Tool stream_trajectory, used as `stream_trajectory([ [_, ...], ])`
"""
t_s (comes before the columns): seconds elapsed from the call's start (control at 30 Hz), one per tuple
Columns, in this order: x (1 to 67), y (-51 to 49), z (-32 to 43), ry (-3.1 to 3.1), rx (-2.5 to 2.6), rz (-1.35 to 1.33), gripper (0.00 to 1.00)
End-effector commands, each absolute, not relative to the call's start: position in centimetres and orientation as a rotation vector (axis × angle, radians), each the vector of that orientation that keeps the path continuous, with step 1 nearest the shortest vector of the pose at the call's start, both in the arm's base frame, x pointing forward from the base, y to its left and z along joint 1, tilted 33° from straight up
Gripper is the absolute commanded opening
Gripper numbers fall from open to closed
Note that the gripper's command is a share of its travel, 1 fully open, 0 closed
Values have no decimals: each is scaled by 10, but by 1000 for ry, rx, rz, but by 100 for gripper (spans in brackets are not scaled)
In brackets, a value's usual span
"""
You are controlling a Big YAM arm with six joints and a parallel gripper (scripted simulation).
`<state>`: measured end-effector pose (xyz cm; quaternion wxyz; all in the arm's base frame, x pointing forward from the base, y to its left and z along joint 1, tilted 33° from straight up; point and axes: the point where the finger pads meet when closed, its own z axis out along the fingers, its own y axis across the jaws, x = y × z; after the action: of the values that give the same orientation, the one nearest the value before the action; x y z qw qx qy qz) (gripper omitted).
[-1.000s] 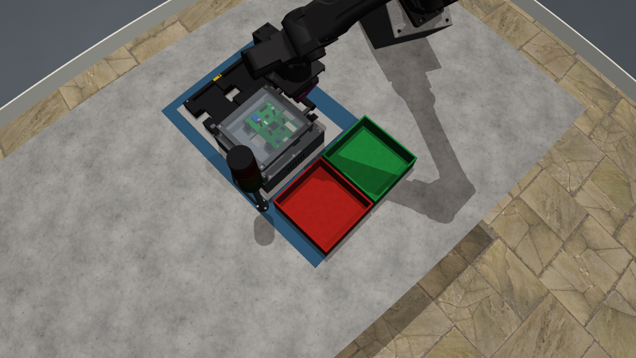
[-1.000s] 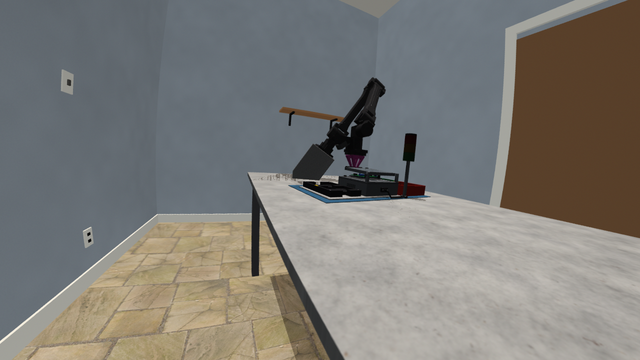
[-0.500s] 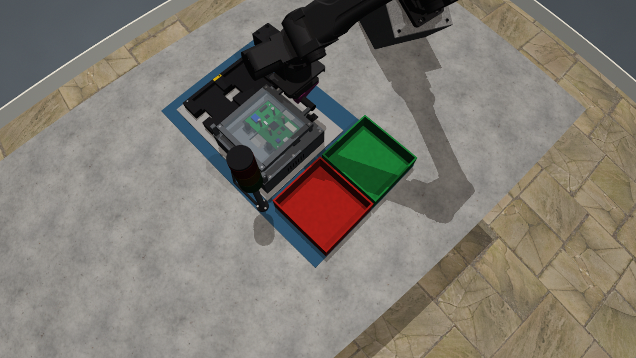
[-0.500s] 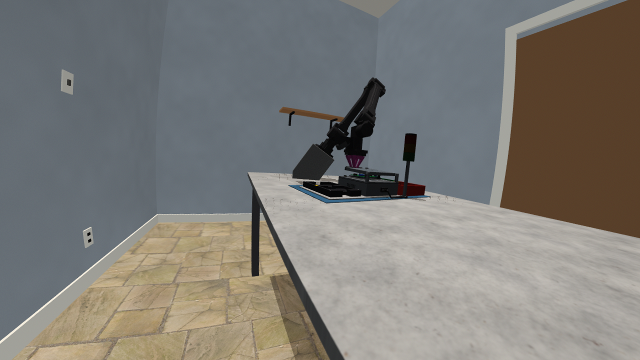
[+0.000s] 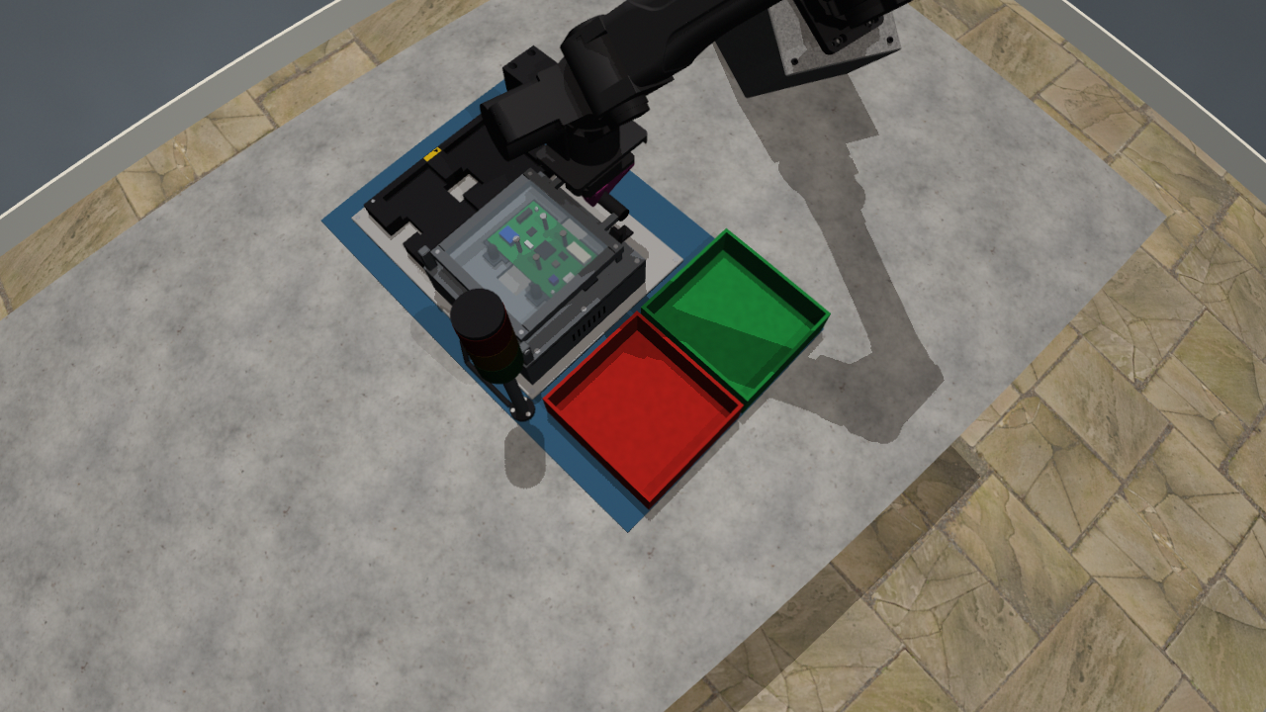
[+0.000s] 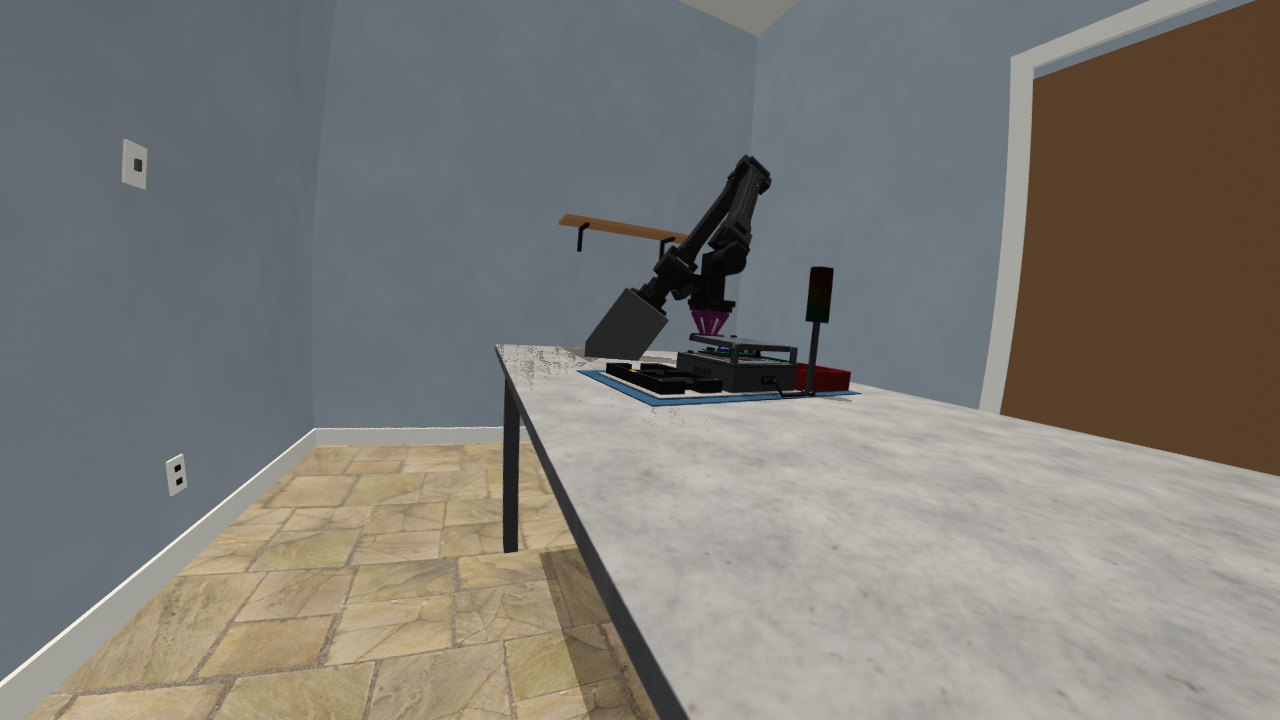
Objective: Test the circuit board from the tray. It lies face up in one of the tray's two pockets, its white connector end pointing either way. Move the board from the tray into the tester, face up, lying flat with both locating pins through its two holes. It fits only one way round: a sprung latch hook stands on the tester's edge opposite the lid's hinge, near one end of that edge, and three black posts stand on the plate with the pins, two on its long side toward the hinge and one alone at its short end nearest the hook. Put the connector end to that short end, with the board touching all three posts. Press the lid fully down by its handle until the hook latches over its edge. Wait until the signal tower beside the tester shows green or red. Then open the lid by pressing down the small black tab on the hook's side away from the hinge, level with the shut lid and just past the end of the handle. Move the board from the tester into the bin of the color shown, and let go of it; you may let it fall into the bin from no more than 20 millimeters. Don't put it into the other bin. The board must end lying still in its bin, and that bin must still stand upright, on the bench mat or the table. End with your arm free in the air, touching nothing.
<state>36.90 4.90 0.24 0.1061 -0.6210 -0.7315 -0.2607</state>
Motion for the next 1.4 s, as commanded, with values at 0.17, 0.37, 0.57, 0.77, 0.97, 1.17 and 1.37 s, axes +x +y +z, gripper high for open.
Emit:
stream_trajectory([
  [0.17, 385, 58, -5, -2174, -1819, -779, 0],
  [0.37, 385, 58, -5, -2174, -1819, -779, 0],
  [0.57, 385, 58, -5, -2174, -1819, -779, 0],
  [0.77, 385, 58, -5, -2174, -1819, -779, 0],
  [0.97, 384, 58, -6, -2173, -1819, -777, 0],
  [1.17, 385, 59, -8, -2174, -1819, -778, 0],
  [1.37, 385, 59, -7, -2174, -1819, -778, 0],
])
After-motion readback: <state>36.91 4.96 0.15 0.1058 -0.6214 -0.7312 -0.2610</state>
